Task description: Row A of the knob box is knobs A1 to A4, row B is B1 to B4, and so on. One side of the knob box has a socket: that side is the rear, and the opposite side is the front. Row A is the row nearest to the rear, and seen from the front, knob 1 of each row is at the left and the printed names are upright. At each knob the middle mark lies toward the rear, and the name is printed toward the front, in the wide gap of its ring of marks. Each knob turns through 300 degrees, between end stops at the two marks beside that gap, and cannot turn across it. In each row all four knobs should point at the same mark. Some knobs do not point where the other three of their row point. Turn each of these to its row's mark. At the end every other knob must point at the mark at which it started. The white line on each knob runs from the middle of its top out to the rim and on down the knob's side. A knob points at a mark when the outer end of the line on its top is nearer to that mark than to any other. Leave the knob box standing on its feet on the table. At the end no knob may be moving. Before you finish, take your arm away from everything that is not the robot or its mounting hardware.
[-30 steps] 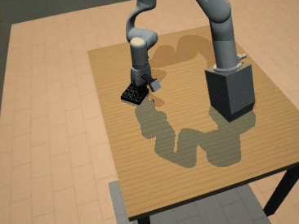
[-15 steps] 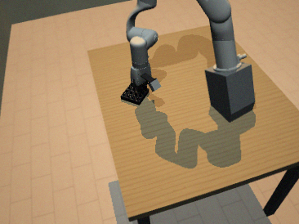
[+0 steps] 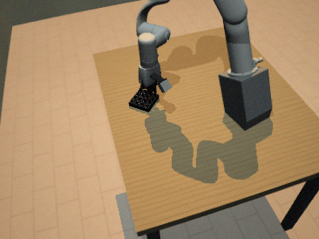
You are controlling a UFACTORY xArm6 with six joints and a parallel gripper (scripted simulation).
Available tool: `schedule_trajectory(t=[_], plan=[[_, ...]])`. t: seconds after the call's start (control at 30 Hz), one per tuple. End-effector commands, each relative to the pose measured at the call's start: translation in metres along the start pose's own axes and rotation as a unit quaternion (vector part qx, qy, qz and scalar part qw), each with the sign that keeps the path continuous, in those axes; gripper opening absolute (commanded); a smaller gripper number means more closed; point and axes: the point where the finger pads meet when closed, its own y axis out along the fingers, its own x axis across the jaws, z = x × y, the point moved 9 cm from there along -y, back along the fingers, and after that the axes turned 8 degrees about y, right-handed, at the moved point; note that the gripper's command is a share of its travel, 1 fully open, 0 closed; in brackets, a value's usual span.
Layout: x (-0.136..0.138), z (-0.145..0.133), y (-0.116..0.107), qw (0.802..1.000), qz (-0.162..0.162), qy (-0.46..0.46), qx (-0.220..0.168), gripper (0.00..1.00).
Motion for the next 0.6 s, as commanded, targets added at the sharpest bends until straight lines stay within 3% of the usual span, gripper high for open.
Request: schedule_trajectory(t=[0.0,0.4,0.43,0.57], plan=[[0.0006,-0.0006,-0.0043,1.000,0.000,0.000,0.000,0.19],[0.0006,-0.0006,-0.0044,1.000,0.000,0.000,0.000,0.19],[0.0006,-0.0006,-0.0045,1.000,0.000,0.000,0.000,1.00],[0.0006,-0.0006,-0.0064,1.000,0.000,0.000,0.000,1.00]])
